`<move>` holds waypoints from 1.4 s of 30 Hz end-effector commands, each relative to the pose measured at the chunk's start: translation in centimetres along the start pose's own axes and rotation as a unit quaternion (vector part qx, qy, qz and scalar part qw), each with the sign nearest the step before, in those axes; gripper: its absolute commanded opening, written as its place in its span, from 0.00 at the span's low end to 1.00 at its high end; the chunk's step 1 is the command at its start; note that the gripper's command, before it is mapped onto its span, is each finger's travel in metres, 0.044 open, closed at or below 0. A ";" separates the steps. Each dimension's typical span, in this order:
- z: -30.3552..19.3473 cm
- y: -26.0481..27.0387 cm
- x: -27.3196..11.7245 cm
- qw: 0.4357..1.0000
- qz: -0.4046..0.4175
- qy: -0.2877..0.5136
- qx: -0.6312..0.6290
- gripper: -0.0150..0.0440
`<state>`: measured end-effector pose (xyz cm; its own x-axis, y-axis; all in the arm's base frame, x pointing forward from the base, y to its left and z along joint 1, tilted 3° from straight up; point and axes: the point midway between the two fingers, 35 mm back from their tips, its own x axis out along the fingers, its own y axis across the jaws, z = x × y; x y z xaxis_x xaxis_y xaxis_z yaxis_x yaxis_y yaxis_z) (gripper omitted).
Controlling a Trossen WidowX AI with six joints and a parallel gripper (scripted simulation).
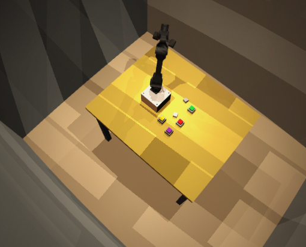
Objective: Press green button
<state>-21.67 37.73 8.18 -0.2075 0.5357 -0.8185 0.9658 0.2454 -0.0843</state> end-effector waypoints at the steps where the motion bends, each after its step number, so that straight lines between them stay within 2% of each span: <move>1: -0.1 0.1 0.0 1.000 -0.002 0.001 0.008 0.93; 4: -0.6 4.1 -0.2 0.990 0.008 0.003 0.142 0.93; 8: -0.4 12.0 -0.8 0.927 0.066 0.000 0.370 0.93; 12: 0.8 19.0 -2.1 0.817 0.115 0.012 0.565 0.93; 17: 3.2 25.8 -4.3 0.652 0.159 0.038 0.741 0.93; 23: 7.3 32.7 -7.6 0.403 0.196 0.084 0.890 0.93; 30: 13.3 38.7 -12.4 0.067 0.212 0.149 0.964 0.93; 36: 19.2 41.9 -16.8 -0.229 0.201 0.205 0.930 0.93; 42: 25.3 43.2 -21.3 -0.503 0.169 0.253 0.809 0.93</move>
<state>26.21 21.94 7.24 0.1738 0.1166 -0.9778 -0.8894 0.4450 -0.1050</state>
